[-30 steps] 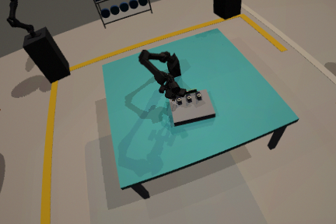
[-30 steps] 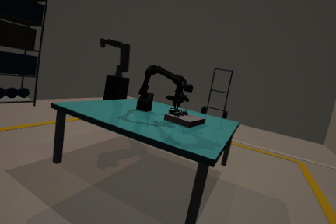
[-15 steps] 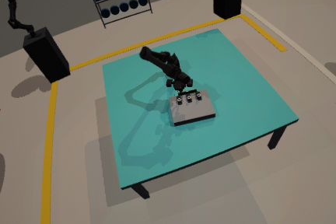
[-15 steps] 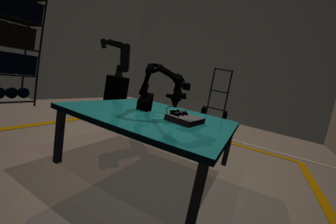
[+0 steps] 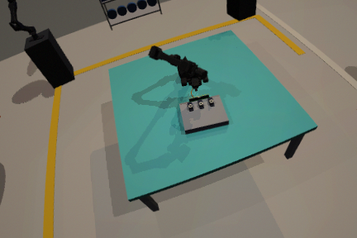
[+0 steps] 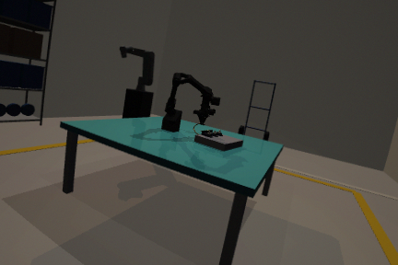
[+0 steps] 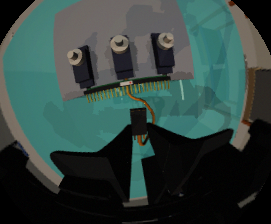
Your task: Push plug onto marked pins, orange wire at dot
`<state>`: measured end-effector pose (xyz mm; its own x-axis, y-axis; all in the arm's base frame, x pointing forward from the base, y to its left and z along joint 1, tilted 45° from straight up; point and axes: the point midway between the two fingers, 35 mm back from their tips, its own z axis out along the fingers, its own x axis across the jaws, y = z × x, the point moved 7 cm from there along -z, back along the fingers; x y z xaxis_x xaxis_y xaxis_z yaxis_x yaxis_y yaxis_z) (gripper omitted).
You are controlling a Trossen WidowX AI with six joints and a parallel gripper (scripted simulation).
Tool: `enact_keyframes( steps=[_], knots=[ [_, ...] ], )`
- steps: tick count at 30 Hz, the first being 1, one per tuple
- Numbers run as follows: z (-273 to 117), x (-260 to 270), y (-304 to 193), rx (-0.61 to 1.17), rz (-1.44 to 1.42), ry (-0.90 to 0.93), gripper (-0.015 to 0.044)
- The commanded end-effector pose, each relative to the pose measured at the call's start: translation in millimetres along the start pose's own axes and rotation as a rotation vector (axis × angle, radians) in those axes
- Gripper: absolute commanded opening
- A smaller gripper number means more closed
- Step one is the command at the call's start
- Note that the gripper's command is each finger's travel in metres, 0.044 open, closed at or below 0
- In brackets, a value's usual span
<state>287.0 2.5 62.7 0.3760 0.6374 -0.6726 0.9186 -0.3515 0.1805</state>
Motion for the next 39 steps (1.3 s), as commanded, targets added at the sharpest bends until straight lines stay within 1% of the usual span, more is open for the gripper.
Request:
enact_keyframes(
  steps=[1,7,14,16,22,31,39],
  knots=[
    [2,4,-22,0.001,-0.065,-0.003,0.0],
    [6,6,-29,0.001,-0.087,-0.005,0.0],
    [39,5,-29,0.0,-0.086,-0.007,0.0],
    [43,5,-29,0.0,-0.086,-0.008,0.0],
    [43,5,-26,0.0,-0.086,-0.007,0.0],
    [38,5,6,-0.002,-0.085,-0.008,0.0],
    [39,6,12,-0.002,-0.085,-0.008,0.0]
  ],
)
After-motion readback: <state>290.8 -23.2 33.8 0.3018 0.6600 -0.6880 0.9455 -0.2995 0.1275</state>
